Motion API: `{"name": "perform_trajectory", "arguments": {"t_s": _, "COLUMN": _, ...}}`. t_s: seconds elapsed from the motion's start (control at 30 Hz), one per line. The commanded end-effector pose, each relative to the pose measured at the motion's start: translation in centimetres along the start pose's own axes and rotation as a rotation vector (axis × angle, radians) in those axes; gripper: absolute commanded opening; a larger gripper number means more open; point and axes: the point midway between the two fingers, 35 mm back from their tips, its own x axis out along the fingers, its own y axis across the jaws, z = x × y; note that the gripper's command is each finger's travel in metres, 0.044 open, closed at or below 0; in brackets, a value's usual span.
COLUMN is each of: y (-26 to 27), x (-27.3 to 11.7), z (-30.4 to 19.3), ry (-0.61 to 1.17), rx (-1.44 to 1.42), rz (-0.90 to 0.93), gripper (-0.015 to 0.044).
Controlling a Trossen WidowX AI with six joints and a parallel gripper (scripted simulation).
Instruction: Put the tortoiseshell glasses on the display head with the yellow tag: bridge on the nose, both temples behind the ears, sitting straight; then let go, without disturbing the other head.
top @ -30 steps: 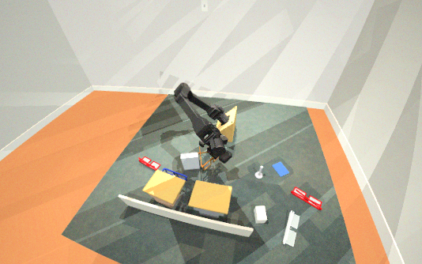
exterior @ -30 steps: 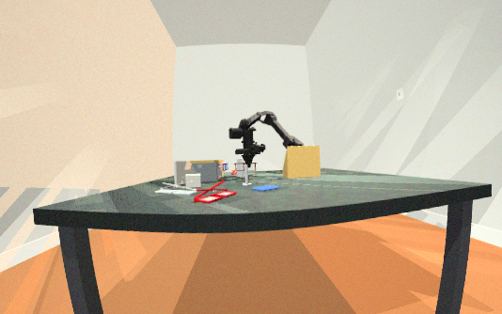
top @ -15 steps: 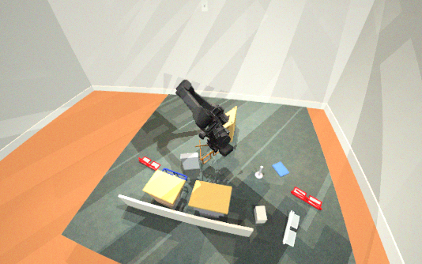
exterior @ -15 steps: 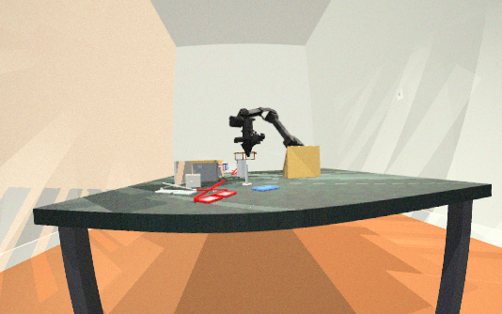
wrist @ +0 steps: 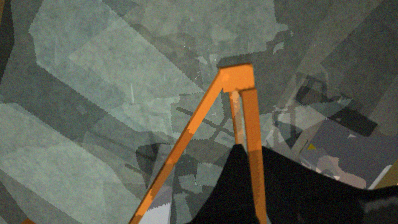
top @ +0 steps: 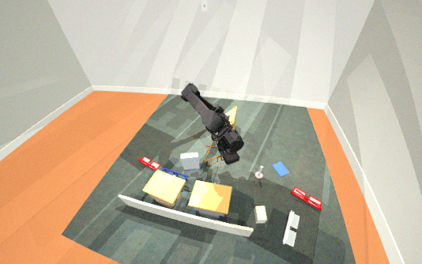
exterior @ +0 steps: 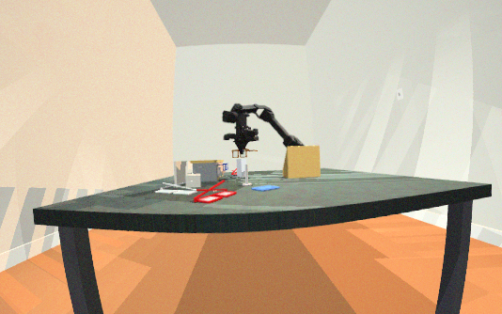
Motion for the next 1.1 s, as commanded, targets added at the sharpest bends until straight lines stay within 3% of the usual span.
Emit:
{"name": "perform_trajectory", "arguments": {"t_s": 0.0, "y": -1.6, "x": -0.1, "z": 1.0, "ry": -0.004, "rx": 0.103, "rz": 0.003, "gripper": 0.0}}
{"name": "perform_trajectory", "arguments": {"t_s": 1.07, "y": -11.5, "x": 0.5, "z": 11.4, "ry": -0.008, "rx": 0.988, "rz": 0.001, "gripper": 0.0}}
